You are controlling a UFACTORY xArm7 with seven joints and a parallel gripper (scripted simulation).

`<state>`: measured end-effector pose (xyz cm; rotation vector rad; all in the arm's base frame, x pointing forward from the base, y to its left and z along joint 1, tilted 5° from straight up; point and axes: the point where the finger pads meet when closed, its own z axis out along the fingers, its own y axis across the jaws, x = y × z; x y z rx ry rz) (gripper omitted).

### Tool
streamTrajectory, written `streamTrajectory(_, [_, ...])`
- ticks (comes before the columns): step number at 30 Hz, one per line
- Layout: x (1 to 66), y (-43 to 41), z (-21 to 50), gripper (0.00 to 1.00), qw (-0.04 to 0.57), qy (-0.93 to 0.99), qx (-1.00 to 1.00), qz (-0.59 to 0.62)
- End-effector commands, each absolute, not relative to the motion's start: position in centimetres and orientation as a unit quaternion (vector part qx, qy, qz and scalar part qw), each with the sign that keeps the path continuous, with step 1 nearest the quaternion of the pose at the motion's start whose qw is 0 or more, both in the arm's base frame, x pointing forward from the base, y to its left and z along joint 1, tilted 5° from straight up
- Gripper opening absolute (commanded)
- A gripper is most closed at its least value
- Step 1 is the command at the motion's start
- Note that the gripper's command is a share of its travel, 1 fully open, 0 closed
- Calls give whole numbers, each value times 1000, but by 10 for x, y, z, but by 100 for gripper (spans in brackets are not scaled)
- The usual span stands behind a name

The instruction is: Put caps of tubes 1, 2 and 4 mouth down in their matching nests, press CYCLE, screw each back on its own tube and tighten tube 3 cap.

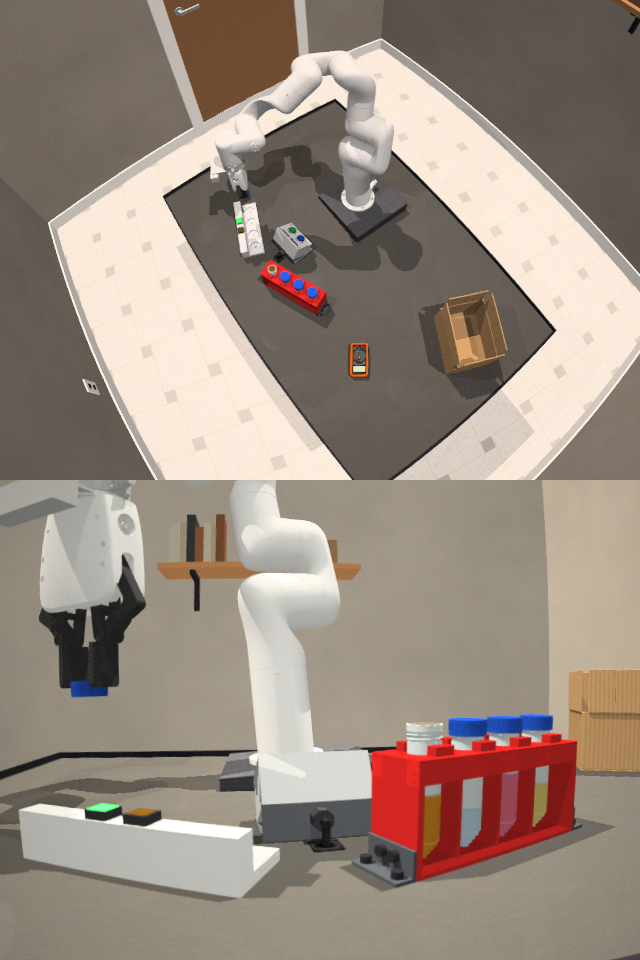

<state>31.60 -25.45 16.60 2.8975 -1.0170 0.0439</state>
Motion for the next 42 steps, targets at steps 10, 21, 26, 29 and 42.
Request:
streamTrajectory(10, [353, -175, 162, 0, 39, -378, 925, 20])
streamTrajectory(21, [378, -119, 157, 0, 38, -378, 925, 20])
streamTrajectory(26, [391, -89, 155, 0, 38, -378, 925, 20])
streamTrajectory(29, [399, -72, 153, 0, 38, -378, 925, 20])
streamTrajectory(42, [430, -2, 147, 0, 38, -378, 925, 20])
